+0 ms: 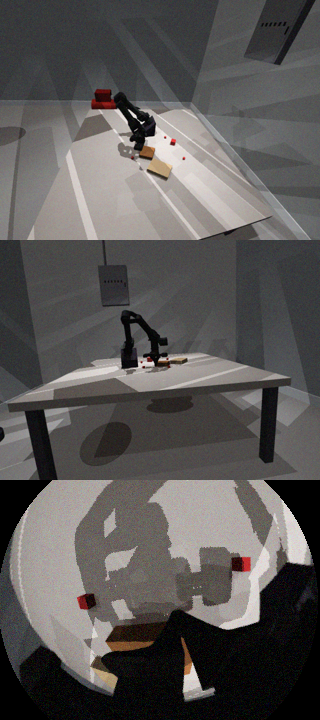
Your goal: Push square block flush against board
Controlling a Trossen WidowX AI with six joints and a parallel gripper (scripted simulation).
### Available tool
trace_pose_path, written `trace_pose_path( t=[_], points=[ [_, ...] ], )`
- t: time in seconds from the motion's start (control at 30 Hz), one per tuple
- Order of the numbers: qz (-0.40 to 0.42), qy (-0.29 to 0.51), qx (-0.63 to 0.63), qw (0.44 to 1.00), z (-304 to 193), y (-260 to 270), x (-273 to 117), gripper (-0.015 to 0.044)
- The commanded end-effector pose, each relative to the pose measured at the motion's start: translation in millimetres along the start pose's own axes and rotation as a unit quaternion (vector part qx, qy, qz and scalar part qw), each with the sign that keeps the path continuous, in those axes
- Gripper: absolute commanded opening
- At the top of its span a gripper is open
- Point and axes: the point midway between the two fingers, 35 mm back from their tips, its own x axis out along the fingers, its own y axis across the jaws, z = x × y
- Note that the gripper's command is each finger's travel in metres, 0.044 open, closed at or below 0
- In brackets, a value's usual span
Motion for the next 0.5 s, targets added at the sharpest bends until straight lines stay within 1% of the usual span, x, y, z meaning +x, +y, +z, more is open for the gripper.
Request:
trace_pose_path(
  t=[0.0,0.47],
  points=[
    [-0.005,0.001,-0.001,1.000,-7.8,-1.0,2.1,0.0000],
    [-0.005,0.002,-0.001,1.000,-30.0,2.7,1.9,0.0000]
  ],
)
